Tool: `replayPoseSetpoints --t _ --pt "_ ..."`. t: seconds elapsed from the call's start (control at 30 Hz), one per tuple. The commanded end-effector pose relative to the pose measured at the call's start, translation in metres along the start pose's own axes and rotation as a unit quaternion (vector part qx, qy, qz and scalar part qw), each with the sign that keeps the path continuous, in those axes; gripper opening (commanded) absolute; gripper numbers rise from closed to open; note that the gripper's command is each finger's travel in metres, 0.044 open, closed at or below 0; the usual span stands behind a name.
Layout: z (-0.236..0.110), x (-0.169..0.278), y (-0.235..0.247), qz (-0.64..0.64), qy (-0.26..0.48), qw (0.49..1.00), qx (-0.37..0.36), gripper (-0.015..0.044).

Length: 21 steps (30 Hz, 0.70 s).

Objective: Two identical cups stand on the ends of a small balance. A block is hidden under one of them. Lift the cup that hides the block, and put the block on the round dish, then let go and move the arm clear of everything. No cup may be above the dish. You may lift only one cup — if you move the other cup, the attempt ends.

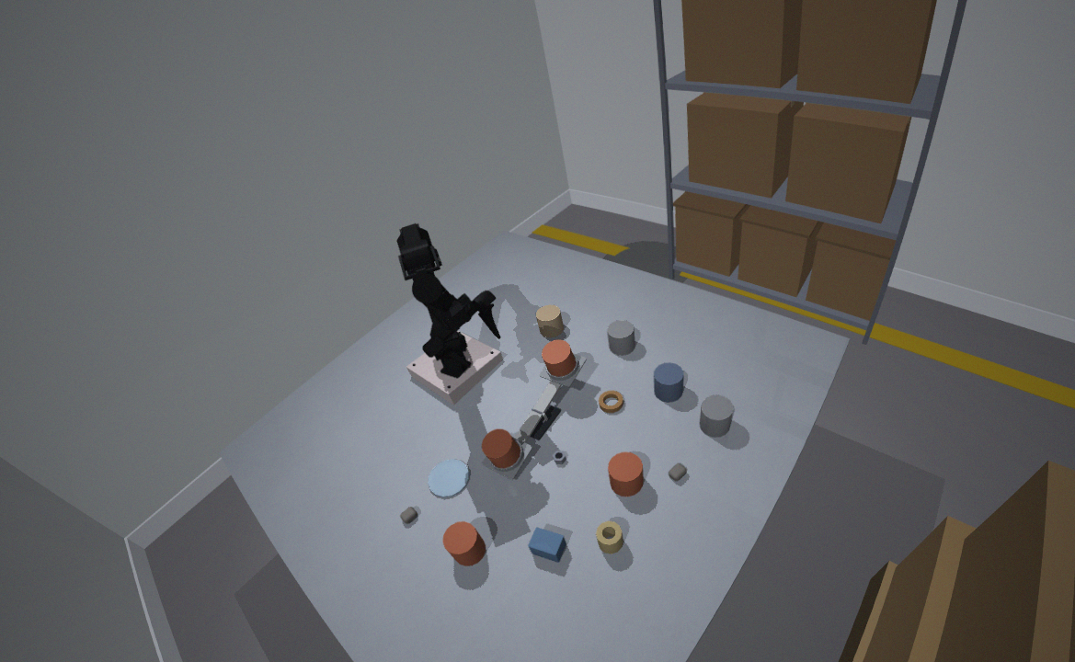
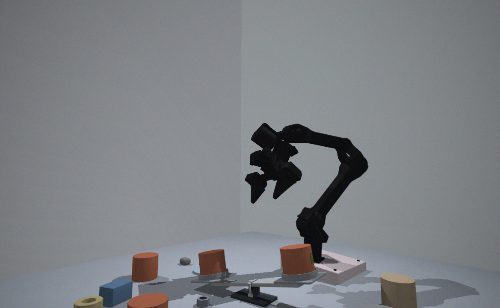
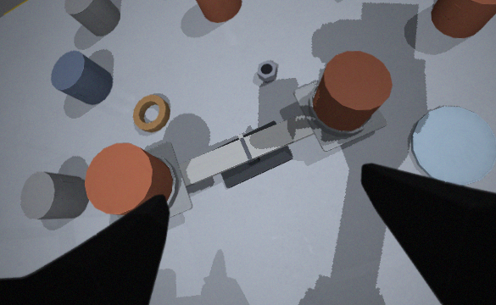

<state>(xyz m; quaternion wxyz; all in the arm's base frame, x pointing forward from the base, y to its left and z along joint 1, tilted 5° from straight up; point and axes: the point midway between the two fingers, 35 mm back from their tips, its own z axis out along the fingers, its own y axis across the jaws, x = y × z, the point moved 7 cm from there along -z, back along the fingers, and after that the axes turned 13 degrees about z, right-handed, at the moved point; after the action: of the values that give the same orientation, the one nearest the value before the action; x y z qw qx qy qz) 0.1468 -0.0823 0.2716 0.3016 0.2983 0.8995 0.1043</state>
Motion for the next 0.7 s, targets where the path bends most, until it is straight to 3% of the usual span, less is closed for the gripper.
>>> replayPoseSetpoints --t 0.0,0.67 --pt "0.005 -0.014 -0.003 0.054 0.018 0.998 0.016 0.0440" --pt "0.066 -0.077 -0.029 0.347 0.103 0.922 0.137 0.0440"
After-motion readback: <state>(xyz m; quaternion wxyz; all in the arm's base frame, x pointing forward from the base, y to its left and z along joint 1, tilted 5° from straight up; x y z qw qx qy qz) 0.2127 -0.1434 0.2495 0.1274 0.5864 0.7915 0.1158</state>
